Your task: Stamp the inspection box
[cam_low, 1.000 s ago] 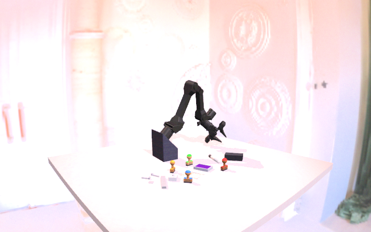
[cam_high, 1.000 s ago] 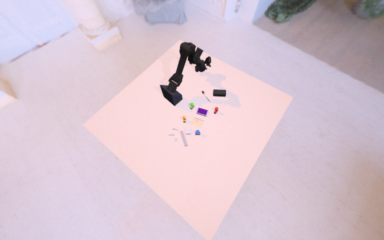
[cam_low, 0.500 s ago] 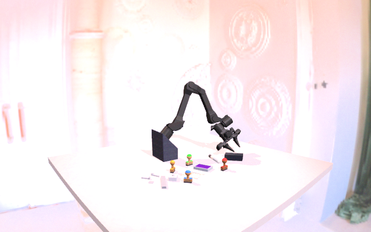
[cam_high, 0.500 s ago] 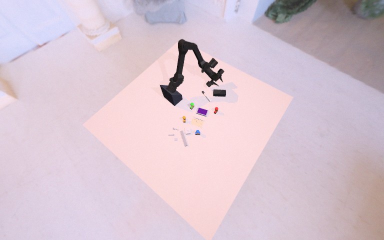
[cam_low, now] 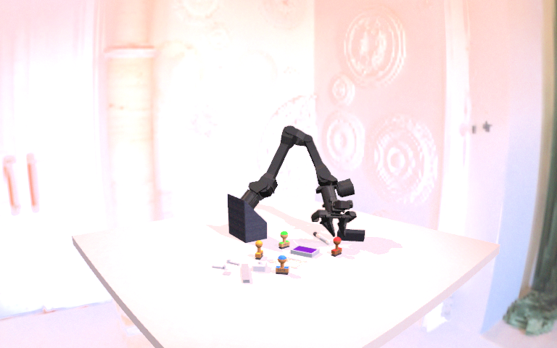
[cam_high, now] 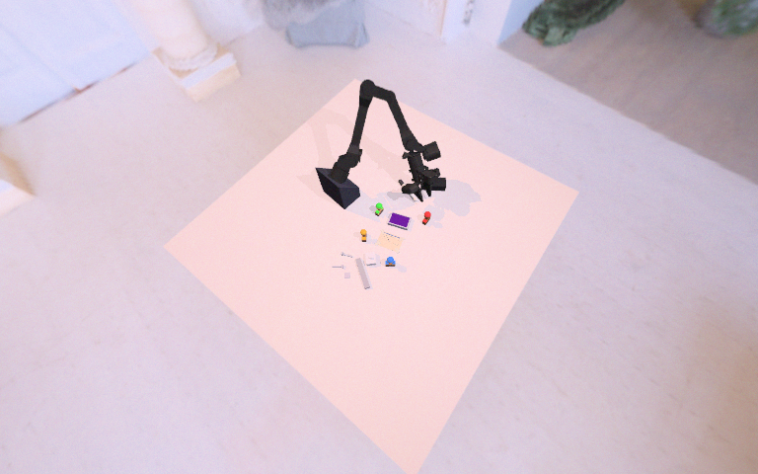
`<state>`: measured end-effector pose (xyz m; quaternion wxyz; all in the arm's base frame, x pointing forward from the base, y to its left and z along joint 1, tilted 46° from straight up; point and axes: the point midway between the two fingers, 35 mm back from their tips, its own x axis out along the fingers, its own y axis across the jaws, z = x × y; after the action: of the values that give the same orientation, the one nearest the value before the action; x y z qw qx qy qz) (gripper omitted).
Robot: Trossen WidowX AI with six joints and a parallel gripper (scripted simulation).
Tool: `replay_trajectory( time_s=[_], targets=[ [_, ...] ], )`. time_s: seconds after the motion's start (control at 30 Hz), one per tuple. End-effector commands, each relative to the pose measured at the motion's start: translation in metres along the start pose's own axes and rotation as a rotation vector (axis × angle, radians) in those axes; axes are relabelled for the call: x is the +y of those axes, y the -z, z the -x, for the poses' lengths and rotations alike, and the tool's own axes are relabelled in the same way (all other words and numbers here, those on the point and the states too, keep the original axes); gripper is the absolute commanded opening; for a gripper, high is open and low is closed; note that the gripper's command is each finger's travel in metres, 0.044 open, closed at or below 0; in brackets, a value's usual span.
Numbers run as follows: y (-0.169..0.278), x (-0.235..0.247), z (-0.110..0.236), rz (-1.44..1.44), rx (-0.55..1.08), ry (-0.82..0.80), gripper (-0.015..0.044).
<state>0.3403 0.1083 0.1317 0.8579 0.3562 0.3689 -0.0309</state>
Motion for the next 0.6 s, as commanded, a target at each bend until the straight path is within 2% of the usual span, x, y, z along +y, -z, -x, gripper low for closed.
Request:
replay_trajectory(
  time_s=[0.0, 0.13, 0.27, 0.43, 0.57],
  targets=[
    [0.003, -0.061, -0.008, 0.121, 0.149, 0.131, 0.0224],
    [0.011, -0.119, -0.002, 0.204, 0.345, 0.19, 0.0224],
    [0.026, -0.162, 0.016, 0.228, 0.526, 0.148, 0.0224],
    [0.044, -0.19, 0.046, 0.192, 0.665, -0.021, 0.0224],
    [0.051, -0.193, 0.07, 0.135, 0.668, -0.201, 0.0224]
  ],
)
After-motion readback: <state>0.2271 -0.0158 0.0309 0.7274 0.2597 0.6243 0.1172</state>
